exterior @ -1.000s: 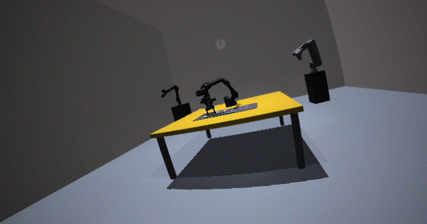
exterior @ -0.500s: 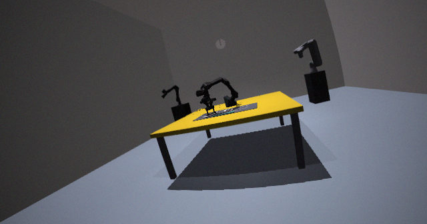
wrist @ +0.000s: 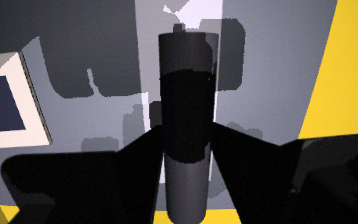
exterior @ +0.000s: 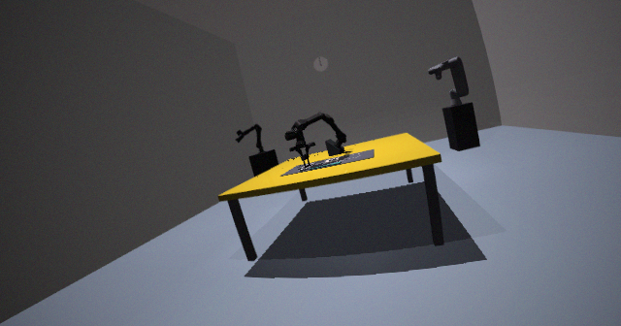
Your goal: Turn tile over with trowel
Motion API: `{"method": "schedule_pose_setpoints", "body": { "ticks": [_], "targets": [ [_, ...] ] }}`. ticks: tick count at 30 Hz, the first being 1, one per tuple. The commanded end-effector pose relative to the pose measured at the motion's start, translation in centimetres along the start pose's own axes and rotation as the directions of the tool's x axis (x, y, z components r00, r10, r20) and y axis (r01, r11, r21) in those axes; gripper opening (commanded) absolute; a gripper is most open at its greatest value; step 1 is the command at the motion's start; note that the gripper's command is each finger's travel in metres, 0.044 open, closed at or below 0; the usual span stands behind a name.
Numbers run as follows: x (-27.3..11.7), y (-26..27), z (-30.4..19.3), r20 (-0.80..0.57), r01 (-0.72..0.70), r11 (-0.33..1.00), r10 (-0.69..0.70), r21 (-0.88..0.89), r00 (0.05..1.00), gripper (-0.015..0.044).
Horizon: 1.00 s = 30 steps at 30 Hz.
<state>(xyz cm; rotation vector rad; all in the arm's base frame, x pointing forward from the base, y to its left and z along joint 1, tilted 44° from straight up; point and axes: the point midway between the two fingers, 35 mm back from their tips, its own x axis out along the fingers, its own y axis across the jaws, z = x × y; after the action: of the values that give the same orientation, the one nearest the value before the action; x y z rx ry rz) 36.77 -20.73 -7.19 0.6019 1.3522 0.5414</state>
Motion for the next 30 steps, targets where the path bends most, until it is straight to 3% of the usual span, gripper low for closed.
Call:
{"method": "schedule_pose_setpoints", "body": {
  "ticks": [1,20,27,30],
  "targets": [
    [0.02,0.01,0.08,0.003,0.001,0.993,0.000,-0.120,1.000,0.0130],
    [0.03,0.01,0.08,0.003,0.002,0.781,0.000,-0.624,1.000,0.0130],
    [0.03,0.01,0.08,0.003,0.002,0.754,0.000,-0.657,1.000,0.0130],
    [0.03,0.01,0.08,0.003,0.002,0.754,0.000,-0.657,1.000,0.0209]
  ]
}}
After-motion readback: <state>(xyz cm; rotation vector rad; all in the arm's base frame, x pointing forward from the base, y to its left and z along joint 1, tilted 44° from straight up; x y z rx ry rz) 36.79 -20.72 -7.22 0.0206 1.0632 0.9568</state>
